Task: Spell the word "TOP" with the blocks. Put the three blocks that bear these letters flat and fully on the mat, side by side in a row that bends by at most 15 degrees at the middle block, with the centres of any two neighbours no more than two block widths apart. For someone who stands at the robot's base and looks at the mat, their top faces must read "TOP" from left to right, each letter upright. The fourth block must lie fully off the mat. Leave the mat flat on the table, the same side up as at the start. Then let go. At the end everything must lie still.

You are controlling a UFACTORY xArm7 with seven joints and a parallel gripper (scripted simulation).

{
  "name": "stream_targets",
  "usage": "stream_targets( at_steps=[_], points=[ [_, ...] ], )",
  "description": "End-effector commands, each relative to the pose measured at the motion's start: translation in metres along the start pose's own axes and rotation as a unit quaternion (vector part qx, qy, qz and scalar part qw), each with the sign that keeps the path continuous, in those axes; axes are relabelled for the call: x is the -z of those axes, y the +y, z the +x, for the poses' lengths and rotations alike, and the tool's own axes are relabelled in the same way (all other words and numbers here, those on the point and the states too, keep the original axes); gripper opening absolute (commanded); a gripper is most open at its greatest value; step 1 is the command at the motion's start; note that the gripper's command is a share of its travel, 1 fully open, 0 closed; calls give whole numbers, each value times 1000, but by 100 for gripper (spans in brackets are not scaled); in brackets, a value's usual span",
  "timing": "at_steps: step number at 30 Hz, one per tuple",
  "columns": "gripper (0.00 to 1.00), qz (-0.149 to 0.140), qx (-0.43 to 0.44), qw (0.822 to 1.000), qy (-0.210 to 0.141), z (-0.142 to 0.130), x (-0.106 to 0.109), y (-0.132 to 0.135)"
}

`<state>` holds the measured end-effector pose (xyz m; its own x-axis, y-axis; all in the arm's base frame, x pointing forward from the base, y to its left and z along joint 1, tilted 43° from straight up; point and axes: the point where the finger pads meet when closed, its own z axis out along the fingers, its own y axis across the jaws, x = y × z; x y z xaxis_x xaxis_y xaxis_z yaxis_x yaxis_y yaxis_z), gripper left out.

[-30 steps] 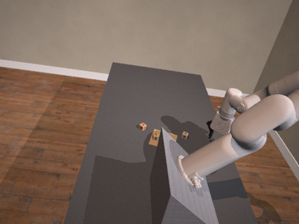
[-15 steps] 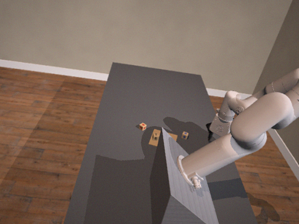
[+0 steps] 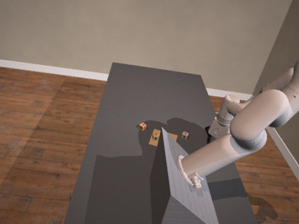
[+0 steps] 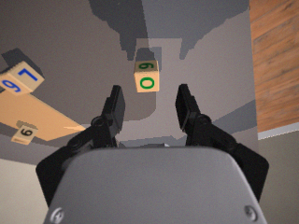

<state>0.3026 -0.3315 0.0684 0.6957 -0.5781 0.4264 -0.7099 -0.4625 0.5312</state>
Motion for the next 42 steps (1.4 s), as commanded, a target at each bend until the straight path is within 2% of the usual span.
stream_targets(
  at_steps=[1, 13, 42],
  points=[
    [69, 1, 0, 1000, 2, 1, -4, -1],
    [69, 1, 0, 1000, 2, 1, -12, -1],
    [69, 1, 0, 1000, 2, 1, -12, -1]
  ],
)
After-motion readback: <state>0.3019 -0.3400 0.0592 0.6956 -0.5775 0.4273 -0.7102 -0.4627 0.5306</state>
